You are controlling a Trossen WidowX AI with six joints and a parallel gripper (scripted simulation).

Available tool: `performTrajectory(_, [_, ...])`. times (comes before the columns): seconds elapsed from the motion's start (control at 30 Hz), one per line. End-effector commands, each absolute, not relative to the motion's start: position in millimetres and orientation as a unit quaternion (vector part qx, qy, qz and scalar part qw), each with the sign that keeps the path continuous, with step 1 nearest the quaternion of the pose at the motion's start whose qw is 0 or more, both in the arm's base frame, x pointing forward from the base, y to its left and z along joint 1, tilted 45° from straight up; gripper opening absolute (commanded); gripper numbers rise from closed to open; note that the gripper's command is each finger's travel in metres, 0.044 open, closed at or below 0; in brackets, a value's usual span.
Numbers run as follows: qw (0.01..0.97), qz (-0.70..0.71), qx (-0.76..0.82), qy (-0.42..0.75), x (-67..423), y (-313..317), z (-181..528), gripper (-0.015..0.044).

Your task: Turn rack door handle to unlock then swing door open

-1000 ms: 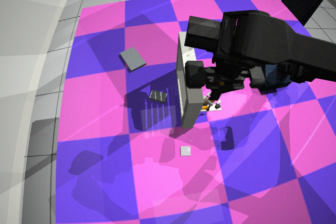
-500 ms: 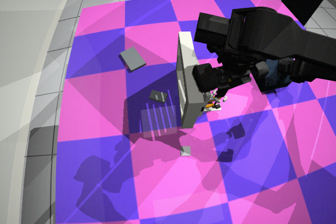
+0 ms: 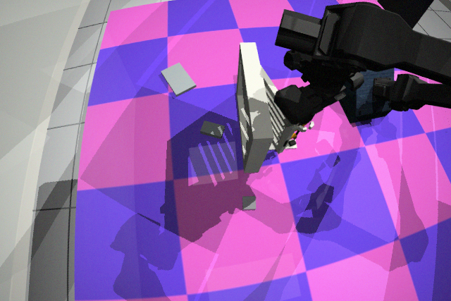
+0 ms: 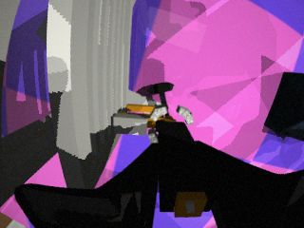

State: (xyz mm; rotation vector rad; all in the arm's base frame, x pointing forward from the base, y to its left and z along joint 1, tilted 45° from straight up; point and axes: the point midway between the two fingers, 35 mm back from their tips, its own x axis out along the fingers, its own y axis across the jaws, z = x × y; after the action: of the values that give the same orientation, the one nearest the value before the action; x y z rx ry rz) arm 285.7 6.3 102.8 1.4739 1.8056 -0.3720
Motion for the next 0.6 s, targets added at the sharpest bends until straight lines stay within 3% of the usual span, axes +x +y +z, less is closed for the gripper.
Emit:
performTrajectory(0.0, [0.408, -0.117, 0.562, 0.71, 280.3, 3.0, 99.9, 0.0014])
performTrajectory(0.57, [0.47, -0.034, 0.51, 0.719, 252.8, -15.1, 83.2, 0.0014])
